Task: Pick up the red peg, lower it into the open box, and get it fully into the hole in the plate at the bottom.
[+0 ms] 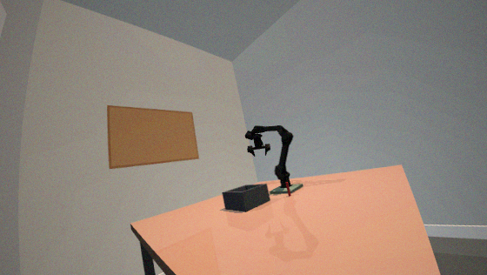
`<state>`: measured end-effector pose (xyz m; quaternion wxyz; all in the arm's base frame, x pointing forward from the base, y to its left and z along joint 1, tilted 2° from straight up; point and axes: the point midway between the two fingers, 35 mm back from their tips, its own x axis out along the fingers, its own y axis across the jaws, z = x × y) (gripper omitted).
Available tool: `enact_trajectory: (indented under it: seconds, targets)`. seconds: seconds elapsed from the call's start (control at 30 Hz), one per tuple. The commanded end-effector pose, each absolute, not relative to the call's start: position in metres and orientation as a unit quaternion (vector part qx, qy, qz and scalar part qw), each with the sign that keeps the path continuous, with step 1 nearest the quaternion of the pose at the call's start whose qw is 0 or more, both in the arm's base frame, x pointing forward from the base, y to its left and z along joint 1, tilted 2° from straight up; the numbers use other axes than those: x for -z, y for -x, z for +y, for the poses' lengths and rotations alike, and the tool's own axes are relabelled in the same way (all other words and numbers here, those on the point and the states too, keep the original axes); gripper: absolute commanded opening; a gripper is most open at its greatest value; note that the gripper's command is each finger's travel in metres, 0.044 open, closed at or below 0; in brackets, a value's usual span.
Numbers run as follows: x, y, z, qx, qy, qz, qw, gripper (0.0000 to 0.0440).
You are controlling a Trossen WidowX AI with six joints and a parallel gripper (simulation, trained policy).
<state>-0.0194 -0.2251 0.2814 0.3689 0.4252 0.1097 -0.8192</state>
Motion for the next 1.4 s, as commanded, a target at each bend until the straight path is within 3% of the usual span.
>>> enact_trajectory:
  seconds: [0.0,0.73,1.37]
  targets:
    - [-0.27,-0.003,-0.225,0.801,-0.428,0.145,0.393,0.044]
    - [-0.223,-0.153,-0.146,0.608,-0.389,0.358,0.593,0.044]
    - [-0.188,-0.199,-0.012,0.427,-0.325,0.513,0.67,0.044]
